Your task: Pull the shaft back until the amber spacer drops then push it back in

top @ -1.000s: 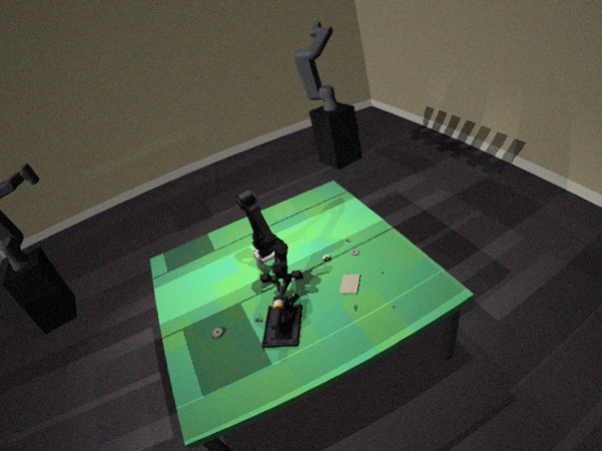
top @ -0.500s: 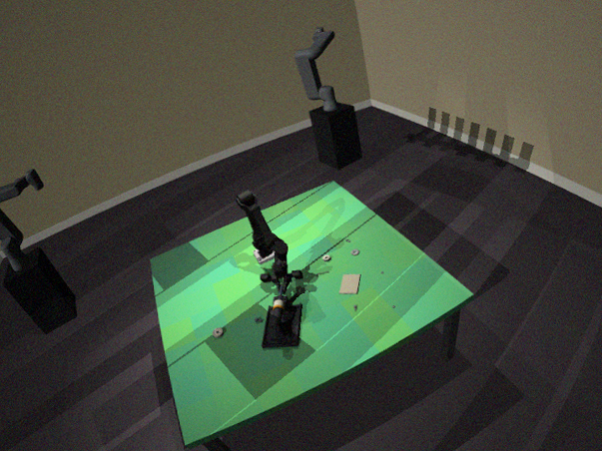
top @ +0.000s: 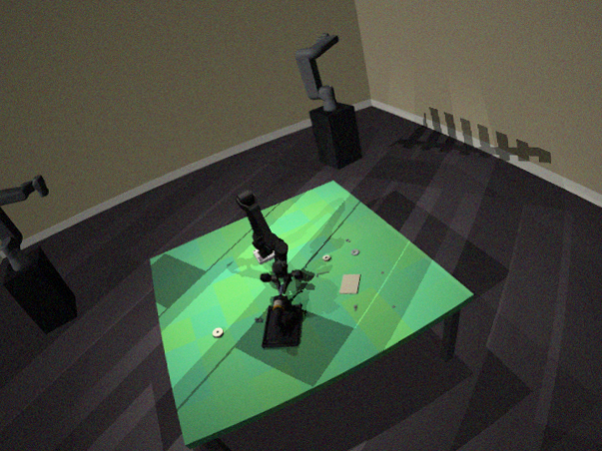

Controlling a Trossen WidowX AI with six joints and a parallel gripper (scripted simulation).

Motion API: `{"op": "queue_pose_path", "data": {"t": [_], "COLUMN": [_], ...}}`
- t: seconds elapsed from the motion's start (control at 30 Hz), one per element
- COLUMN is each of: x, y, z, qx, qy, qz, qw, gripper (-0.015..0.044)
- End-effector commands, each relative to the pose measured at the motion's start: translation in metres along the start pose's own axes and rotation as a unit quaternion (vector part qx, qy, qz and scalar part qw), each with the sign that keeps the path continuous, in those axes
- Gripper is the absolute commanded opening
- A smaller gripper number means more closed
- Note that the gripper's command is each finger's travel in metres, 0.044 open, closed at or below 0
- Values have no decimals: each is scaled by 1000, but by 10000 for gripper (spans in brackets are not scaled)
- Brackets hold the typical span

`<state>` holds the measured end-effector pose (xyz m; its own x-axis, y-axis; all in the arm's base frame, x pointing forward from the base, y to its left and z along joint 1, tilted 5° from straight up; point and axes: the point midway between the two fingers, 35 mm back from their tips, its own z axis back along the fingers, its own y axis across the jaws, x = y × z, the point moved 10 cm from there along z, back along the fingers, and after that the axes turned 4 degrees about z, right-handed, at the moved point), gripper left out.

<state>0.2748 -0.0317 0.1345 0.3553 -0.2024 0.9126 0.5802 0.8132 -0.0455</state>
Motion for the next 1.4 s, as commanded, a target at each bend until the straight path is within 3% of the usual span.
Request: {"op": "queue_pose_path", "data": {"t": [0.0, 1.37], "x": [-1, -3], "y": [0, 0], "z": [1, 5], "qx": [-2, -2], "qy": [0, 0], "qz": [-1, -1], "qw": [1000, 1000], "gripper": [0, 0]}}
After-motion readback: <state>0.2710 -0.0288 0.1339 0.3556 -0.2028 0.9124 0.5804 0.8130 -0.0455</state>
